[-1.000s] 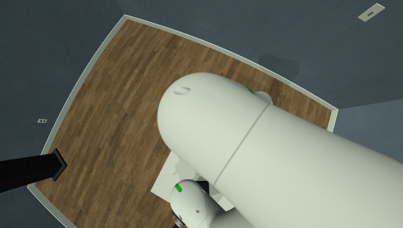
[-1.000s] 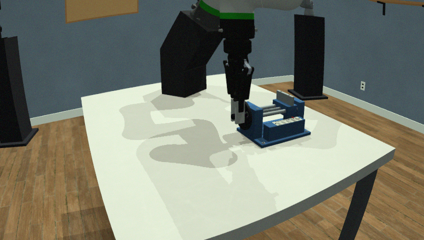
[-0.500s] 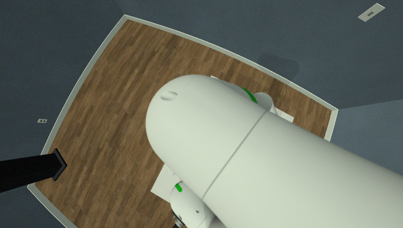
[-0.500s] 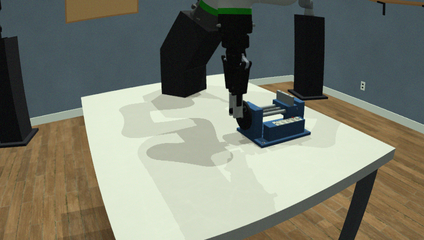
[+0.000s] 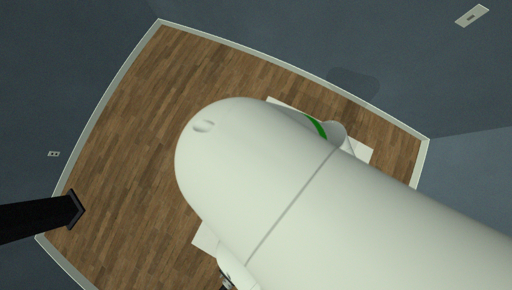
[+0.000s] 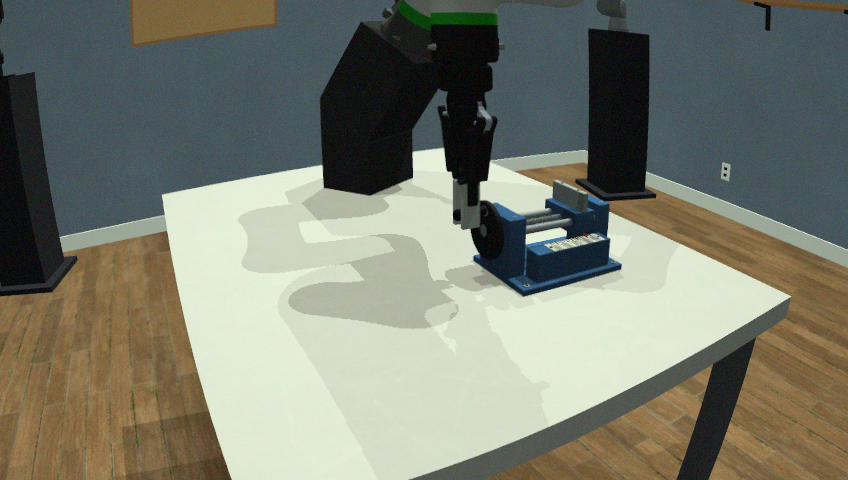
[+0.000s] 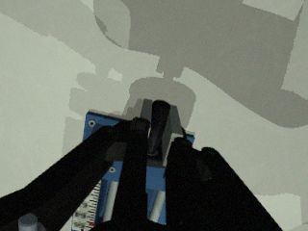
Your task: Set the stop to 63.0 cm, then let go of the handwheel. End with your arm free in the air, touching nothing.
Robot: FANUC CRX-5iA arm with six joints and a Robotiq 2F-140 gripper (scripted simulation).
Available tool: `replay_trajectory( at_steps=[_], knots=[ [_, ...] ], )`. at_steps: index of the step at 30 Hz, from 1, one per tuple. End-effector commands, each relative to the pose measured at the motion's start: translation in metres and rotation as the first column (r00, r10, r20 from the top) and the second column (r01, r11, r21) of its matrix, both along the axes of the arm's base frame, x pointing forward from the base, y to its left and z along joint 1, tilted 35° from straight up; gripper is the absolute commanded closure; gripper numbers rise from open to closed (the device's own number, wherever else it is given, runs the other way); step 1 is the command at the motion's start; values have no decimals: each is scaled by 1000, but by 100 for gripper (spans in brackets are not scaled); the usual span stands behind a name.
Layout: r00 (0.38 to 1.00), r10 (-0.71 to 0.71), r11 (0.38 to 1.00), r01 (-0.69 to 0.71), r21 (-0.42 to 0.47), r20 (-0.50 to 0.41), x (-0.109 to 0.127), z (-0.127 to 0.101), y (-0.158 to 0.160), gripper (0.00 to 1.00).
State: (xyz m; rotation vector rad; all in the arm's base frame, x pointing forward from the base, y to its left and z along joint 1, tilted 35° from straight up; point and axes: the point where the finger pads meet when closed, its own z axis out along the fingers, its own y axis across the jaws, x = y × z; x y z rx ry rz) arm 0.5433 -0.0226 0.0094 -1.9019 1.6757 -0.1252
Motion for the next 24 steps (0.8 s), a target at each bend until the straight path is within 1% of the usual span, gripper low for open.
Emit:
replay_trajectory(
  at_steps=[1, 24],
  knots=[
    [1000, 0, 1000, 0, 0, 0, -3, -2, 0, 96],
    [1000, 0, 1000, 0, 0, 0, -15, -16, 2, 96]
  ],
)
